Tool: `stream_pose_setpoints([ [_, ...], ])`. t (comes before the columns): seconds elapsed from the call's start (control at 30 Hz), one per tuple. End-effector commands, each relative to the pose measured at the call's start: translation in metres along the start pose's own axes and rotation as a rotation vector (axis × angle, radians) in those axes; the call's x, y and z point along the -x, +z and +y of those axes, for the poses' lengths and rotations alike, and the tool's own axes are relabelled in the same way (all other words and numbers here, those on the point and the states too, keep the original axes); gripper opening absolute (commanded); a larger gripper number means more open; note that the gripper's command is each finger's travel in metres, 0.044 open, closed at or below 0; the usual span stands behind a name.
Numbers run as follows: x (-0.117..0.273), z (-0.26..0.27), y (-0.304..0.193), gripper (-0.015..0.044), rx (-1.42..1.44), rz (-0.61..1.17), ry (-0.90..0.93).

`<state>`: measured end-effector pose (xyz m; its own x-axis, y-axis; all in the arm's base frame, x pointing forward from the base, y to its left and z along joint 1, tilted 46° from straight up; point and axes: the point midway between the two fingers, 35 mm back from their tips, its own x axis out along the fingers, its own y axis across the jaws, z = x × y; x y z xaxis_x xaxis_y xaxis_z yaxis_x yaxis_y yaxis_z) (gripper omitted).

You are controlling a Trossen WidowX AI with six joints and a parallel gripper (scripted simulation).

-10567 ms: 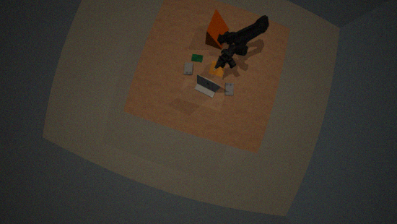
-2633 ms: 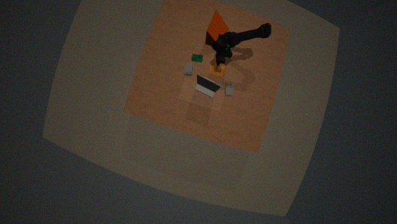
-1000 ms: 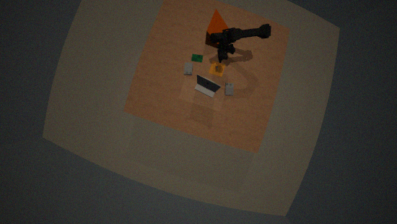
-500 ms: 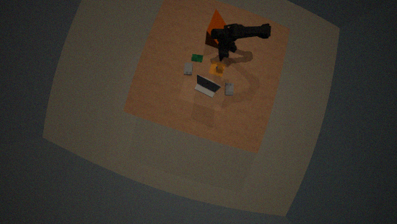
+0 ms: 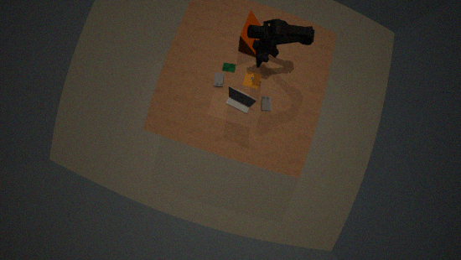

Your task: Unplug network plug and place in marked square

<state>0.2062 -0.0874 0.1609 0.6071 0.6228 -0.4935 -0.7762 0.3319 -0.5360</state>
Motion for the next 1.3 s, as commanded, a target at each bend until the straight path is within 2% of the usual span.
stream_pose_setpoints([
  [0.0, 0.012, -0.006, 0.001, 0.0156, -0.011, 0.009, -0.002],
  [0.2, 0.024, -0.013, 0.002, 0.0156, -0.022, 0.018, -0.008],
  [0.57, 0.024, -0.013, 0.002, 0.044, -0.022, 0.018, -0.008],
  [1.27, 0.024, -0.013, 0.002, 0.044, -0.022, 0.018, -0.008],
])
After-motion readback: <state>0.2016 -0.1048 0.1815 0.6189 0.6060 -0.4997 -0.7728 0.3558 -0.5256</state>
